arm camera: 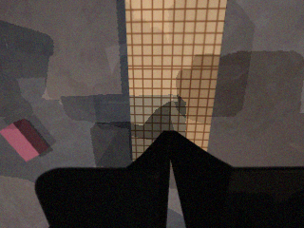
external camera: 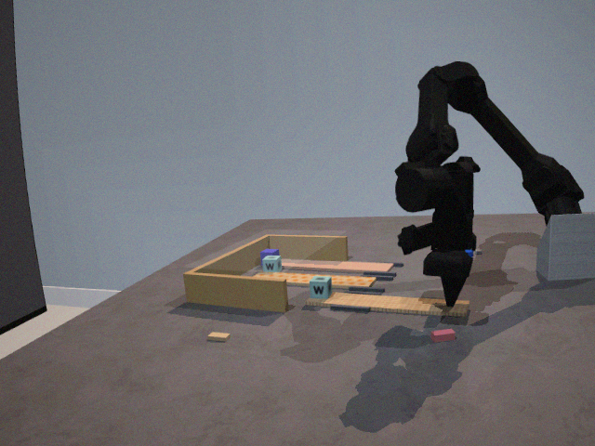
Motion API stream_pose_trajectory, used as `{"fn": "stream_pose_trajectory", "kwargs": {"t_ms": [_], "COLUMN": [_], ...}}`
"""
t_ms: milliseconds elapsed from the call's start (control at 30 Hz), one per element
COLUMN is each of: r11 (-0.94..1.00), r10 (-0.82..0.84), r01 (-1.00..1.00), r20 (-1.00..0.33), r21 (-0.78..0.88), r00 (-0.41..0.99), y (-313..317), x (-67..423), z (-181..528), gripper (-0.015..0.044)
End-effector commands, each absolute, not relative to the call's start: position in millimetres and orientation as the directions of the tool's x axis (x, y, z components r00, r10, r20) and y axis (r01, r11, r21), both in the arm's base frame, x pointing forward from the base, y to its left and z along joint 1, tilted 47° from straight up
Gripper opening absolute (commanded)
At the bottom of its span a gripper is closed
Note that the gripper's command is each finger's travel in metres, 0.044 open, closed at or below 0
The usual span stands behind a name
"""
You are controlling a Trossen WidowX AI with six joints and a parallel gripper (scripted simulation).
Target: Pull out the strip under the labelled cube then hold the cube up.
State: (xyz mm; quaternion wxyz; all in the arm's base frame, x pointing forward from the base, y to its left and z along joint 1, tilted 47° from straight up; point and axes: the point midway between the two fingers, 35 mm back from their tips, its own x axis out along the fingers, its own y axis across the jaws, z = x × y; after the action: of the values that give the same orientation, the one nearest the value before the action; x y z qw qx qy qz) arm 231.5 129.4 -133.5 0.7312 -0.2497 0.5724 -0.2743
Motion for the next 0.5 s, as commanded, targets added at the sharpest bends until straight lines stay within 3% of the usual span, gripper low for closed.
{"fn": "stream_pose_trajectory", "kwargs": {"t_ms": [0,467], "r11": [0.717,0.717], "r10": [-0.696,-0.696], "r01": [0.11,0.11], "r20": [-0.698,-0.699], "r21": [-0.688,-0.688], "r00": [0.167,0.167], "y": [121.9,121.7], "x": [217.9,211.8], "z": [-136.5,-137.7], "gripper": [0.0,0.0]}}
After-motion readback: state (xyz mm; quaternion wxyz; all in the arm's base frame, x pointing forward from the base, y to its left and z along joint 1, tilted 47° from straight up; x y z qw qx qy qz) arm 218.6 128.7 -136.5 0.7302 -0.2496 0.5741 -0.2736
